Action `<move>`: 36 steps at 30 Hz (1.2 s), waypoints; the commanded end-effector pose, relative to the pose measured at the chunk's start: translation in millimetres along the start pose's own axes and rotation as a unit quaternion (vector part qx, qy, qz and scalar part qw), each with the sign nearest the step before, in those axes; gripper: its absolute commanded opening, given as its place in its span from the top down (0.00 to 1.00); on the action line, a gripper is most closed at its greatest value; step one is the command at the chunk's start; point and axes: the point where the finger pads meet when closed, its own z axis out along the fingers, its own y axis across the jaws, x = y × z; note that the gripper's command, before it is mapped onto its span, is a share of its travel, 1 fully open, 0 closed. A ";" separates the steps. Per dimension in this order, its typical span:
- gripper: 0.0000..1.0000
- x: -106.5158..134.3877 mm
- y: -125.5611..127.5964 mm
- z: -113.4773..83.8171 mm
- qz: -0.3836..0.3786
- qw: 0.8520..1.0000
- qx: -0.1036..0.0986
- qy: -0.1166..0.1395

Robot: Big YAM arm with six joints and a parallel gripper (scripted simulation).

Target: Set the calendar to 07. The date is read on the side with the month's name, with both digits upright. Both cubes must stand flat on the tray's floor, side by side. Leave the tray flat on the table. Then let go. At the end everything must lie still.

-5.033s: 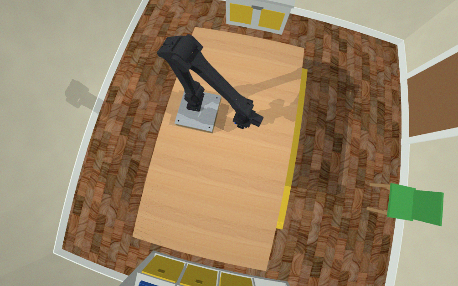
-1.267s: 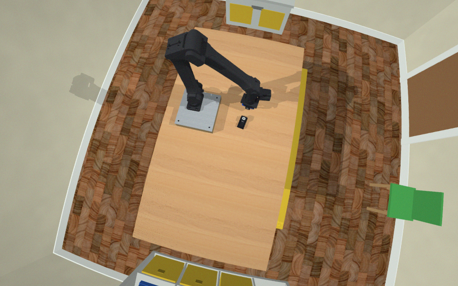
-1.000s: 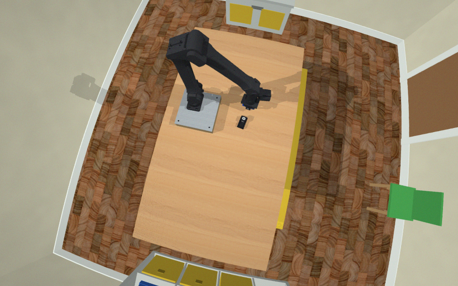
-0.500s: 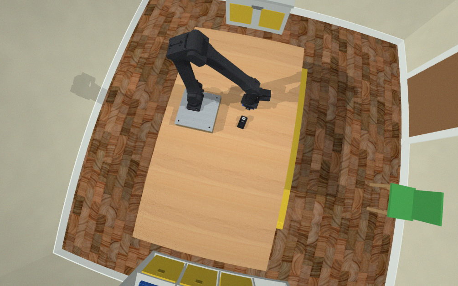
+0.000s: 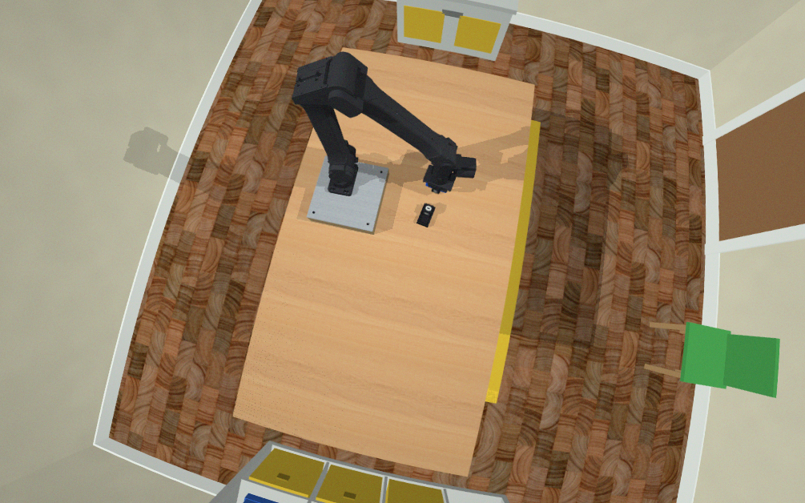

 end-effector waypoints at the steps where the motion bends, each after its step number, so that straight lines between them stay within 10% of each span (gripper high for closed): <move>1: 0.72 -2.1 -11.2 -7.3 0.004 1.000 0.014 -0.005; 36: 0.72 -2.8 -17.9 -8.3 0.004 1.000 0.016 -0.005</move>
